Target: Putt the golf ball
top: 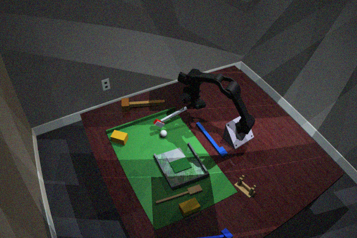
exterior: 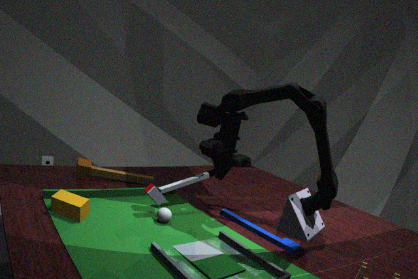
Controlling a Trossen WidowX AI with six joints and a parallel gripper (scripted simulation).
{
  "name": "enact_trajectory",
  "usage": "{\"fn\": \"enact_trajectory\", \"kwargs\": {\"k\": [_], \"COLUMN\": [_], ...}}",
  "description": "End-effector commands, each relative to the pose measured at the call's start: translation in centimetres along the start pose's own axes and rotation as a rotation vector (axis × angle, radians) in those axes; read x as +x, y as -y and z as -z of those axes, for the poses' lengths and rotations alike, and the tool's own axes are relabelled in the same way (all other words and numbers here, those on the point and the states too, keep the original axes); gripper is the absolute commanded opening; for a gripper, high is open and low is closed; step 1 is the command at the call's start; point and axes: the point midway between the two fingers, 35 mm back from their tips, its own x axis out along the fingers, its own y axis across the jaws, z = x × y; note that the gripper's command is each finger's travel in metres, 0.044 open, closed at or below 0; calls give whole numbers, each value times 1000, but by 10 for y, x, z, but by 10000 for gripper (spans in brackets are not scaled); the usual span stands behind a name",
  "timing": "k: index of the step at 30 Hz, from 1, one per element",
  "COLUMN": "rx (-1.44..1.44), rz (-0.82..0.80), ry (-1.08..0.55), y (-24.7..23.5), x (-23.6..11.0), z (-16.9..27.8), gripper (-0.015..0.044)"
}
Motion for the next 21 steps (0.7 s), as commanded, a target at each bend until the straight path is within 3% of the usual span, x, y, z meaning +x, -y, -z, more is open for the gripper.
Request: {"fn": "enact_trajectory", "kwargs": {"k": [1, 21], "rx": [4, -1], "rz": [-3, 2], "ry": [9, 2], "y": [0, 0], "x": [4, 28], "z": [-1, -1], "gripper": [0, 0]}}
